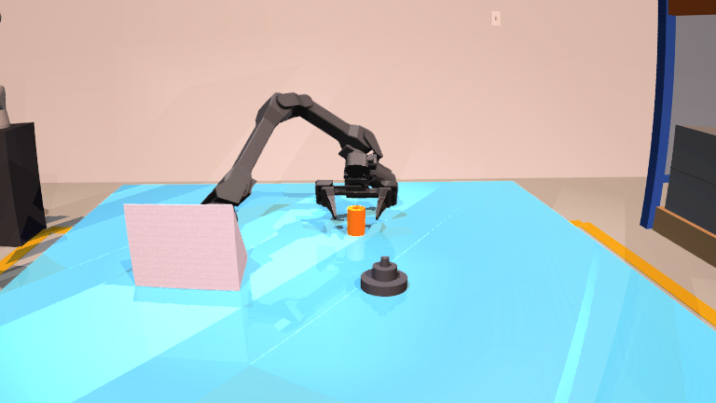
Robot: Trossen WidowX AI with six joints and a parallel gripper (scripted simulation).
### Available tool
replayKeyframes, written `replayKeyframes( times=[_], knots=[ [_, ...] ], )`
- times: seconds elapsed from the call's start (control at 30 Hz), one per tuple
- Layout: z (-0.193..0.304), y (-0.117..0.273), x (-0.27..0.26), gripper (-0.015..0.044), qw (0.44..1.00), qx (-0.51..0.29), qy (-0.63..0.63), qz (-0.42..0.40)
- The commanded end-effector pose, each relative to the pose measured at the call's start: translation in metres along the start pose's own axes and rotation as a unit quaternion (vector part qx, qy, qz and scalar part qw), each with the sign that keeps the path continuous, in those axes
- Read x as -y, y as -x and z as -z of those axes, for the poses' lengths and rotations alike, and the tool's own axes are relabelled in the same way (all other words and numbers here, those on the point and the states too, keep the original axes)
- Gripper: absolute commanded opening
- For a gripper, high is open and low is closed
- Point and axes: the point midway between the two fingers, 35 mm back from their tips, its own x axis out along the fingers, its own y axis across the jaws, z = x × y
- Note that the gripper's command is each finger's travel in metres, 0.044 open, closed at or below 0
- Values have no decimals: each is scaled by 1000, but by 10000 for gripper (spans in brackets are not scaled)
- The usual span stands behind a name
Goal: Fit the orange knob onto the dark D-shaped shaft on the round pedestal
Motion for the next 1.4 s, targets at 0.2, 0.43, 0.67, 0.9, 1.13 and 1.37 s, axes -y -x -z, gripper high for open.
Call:
replayKeyframes(
  times=[0.2, 0.43, 0.67, 0.9, 1.13, 1.37],
  knots=[
    [-63, 32, 2, 440, 998, -26, 1, -56],
    [-73, 36, 4, 440, 997, -28, 0, -65],
    [-72, 22, 11, 440, 963, -267, 6, 38],
    [-86, 44, -2, 440, 858, -514, -10, 9],
    [-86, 44, -2, 440, 858, -514, -10, 9],
    [-86, 44, -2, 440, 858, -514, -10, 9]
  ],
)
